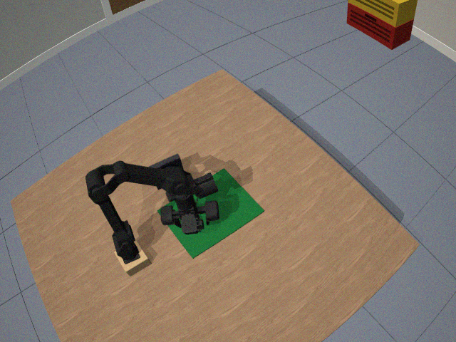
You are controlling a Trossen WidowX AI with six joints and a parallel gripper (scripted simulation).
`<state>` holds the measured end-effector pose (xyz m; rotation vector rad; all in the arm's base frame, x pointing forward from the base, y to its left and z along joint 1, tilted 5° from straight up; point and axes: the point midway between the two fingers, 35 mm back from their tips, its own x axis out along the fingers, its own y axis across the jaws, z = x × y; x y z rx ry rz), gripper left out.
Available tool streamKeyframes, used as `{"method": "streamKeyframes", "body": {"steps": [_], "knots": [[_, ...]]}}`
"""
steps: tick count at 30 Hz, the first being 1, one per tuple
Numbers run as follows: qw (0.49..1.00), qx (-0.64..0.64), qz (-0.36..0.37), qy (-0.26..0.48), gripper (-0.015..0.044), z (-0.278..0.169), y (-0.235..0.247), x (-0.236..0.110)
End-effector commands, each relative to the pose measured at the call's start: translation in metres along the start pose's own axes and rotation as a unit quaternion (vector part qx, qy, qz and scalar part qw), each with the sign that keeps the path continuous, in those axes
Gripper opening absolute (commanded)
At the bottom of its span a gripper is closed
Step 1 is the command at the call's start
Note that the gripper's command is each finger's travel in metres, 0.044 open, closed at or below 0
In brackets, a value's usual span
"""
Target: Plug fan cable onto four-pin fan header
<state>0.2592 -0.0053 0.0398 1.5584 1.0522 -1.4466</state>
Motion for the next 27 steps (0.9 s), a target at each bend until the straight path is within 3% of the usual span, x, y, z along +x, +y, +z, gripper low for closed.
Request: {"method": "streamKeyframes", "body": {"steps": [1,19,27], "knots": [[1.000,0.002,-0.004,0.000,0.0440,0.000,-0.002,0.008],[1.000,0.002,-0.004,0.000,0.0440,0.001,-0.004,0.031],[1.000,0.000,-0.002,0.000,0.0230,0.000,-0.002,0.028]]}}
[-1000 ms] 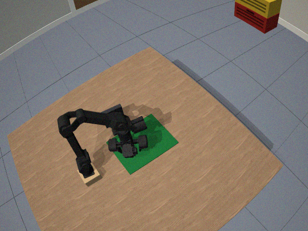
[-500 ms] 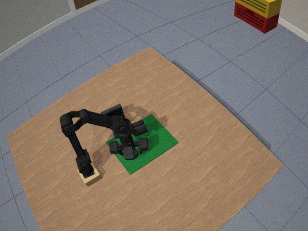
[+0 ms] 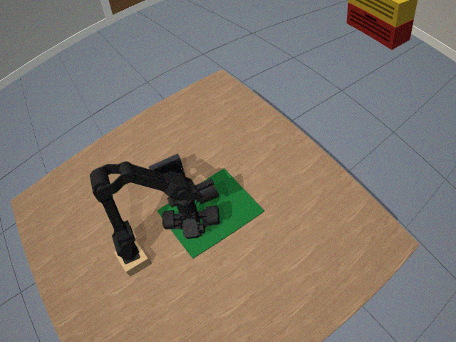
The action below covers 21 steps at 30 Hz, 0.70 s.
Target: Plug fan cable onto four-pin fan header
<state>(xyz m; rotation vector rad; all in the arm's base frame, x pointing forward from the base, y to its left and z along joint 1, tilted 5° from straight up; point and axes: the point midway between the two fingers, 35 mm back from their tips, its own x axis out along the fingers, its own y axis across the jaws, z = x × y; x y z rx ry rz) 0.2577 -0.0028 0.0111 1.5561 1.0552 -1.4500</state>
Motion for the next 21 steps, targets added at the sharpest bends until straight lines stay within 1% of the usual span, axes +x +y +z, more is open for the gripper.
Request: {"method": "streamKeyframes", "body": {"steps": [1,8,11,15,21], "knots": [[1.000,0.000,0.000,0.000,0.0204,0.000,0.000,0.000],[1.000,0.000,0.000,0.000,0.0020,0.000,0.000,0.000],[1.000,0.000,0.000,0.000,0.0000,0.000,0.000,-0.003],[1.000,0.002,-0.001,0.001,0.0000,0.000,0.000,-0.047],[1.000,-0.001,-0.001,0.001,0.0000,-0.001,0.000,-0.049]]}}
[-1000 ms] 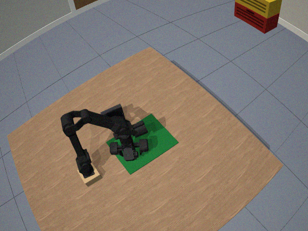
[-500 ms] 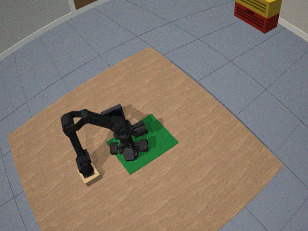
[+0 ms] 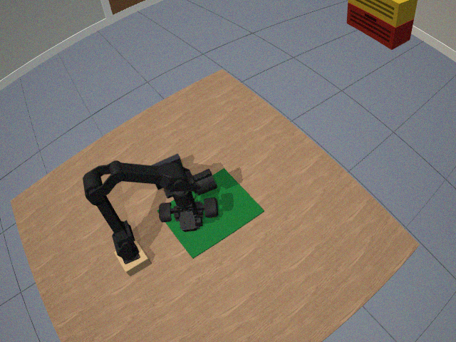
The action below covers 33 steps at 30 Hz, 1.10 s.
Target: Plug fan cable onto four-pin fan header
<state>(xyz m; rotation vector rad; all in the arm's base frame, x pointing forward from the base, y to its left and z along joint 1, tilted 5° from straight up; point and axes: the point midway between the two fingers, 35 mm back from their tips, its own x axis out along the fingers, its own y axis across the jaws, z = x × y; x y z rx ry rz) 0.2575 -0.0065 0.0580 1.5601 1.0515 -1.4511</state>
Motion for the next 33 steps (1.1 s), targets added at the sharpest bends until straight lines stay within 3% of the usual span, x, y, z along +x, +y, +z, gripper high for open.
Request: {"method": "streamKeyframes", "body": {"steps": [1,22,33], "knots": [[1.000,-0.011,-0.002,0.000,0.0000,-0.002,-0.001,-0.002],[0.934,-0.357,-0.002,0.004,0.0000,-0.069,-0.031,-0.002],[0.929,-0.371,-0.002,0.004,0.0000,-0.068,-0.028,-0.003]]}}
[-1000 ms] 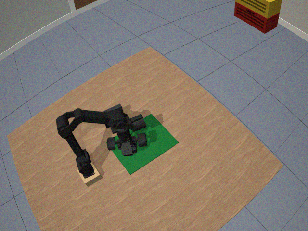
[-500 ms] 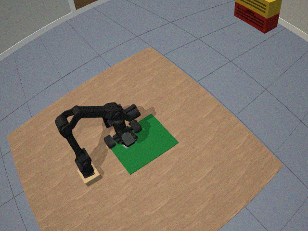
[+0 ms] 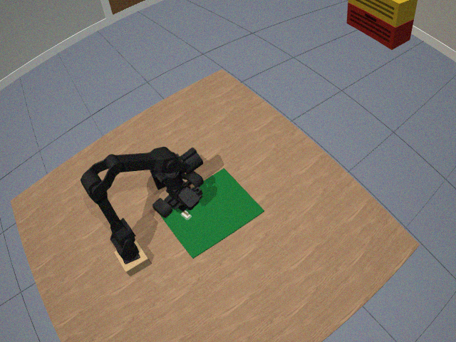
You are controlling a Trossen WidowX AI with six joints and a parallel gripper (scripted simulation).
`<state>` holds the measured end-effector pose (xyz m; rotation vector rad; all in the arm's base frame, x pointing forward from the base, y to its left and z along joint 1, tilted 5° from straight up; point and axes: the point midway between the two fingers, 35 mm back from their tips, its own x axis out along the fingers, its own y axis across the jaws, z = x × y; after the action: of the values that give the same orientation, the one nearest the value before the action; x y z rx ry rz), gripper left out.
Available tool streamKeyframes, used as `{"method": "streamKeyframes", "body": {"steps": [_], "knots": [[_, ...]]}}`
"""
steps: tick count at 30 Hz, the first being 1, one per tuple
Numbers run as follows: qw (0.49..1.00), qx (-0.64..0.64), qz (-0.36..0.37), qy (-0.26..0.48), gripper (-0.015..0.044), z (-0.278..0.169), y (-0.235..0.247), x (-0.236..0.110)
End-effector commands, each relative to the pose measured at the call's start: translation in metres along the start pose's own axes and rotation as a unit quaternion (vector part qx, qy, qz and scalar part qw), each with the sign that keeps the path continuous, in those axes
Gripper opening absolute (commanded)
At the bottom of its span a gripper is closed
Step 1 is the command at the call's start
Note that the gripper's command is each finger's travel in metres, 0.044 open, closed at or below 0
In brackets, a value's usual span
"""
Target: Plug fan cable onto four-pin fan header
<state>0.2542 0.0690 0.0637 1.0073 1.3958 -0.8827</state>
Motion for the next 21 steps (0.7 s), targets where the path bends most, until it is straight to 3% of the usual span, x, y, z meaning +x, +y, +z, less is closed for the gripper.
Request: {"method": "streamKeyframes", "body": {"steps": [1,21], "knots": [[1.000,-0.003,0.003,0.000,0.0000,0.0031,0.0030,-0.0031],[1.000,-0.001,0.003,0.000,0.0000,0.0060,0.0028,-0.0003]]}}
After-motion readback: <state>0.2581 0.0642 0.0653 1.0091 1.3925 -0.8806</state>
